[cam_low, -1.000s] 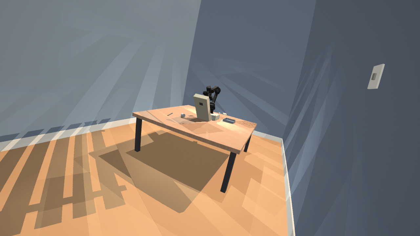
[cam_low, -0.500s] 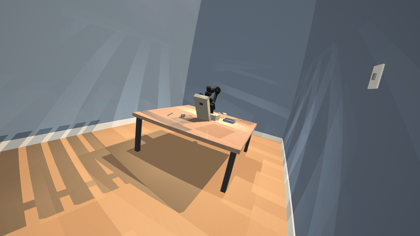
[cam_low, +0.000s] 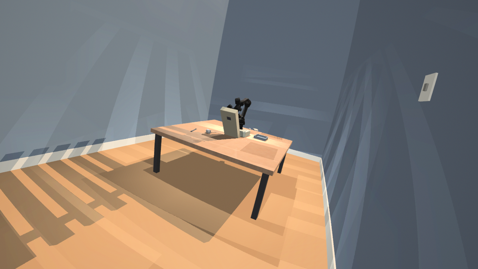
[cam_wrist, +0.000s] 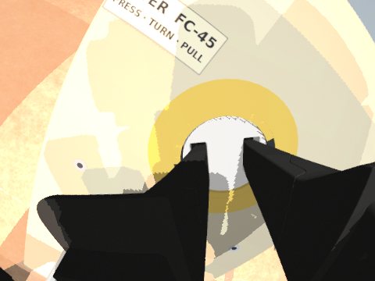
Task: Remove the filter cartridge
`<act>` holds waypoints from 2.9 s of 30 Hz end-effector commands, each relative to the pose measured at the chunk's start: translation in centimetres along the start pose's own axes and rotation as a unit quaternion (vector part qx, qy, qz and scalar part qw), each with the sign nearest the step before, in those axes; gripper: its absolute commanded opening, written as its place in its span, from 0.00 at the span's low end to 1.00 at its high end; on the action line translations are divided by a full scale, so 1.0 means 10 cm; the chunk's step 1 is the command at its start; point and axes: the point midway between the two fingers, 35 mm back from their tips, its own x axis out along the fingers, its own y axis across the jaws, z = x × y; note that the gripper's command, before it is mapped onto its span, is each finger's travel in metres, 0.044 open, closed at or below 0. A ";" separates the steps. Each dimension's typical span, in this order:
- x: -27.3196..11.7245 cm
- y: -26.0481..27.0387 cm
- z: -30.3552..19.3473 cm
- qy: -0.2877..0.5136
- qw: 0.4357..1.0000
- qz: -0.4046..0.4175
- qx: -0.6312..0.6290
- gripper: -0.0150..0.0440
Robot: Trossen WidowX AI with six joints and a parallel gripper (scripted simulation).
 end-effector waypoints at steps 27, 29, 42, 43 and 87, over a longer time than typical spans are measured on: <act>-0.20 -0.03 0.02 0.001 0.993 -0.001 -0.116 0.25; -0.30 -0.03 0.03 0.001 0.993 -0.001 -0.116 0.25; -0.73 0.01 -0.02 0.002 0.993 0.000 -0.116 0.25; -0.73 0.03 -0.04 0.002 0.993 0.000 -0.116 0.25; -0.71 0.11 -0.11 0.002 0.993 0.000 -0.116 0.43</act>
